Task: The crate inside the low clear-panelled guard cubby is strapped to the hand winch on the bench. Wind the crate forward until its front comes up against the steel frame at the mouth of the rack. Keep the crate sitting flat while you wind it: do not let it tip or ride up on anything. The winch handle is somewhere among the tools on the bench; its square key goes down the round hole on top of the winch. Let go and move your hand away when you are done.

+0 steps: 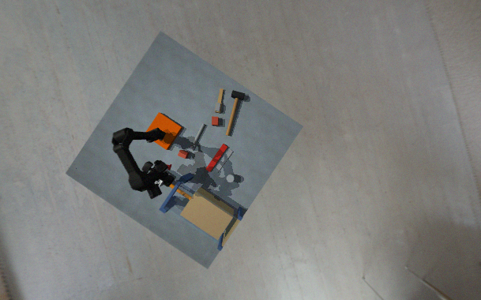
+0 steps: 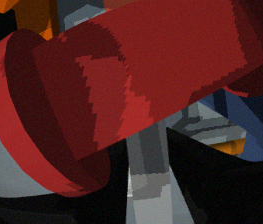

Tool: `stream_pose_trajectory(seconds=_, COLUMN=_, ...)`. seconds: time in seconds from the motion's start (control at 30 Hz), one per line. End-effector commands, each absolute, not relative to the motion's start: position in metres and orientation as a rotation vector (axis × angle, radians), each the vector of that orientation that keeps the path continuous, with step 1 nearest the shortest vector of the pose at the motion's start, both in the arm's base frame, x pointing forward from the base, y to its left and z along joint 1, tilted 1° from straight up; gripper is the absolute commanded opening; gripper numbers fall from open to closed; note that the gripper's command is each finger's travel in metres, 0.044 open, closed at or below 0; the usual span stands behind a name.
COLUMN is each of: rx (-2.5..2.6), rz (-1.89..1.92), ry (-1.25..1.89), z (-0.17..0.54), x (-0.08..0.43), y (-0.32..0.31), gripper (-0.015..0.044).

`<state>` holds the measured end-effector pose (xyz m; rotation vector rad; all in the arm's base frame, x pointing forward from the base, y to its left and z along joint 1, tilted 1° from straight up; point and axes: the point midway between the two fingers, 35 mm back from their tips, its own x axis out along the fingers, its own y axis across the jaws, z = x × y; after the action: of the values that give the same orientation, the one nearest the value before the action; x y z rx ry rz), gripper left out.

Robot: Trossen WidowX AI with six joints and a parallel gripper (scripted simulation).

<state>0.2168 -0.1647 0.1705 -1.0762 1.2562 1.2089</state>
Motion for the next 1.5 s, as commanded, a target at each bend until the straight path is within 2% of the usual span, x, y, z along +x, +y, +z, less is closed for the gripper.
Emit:
stream_pose_trajectory(seconds=0.0, rx=-1.084, rz=1.204, ry=1.234, z=0.179, x=0.203, y=-0.175, gripper=0.0000)
stream_pose_trajectory(seconds=0.3, rx=-1.072, rz=1.207, ry=1.201, z=0.190, x=0.173, y=-0.192, gripper=0.0000)
stream_pose_trajectory(seconds=1.47, rx=-1.073, rz=1.205, ry=1.201, z=0.190, x=0.173, y=-0.192, gripper=0.0000)
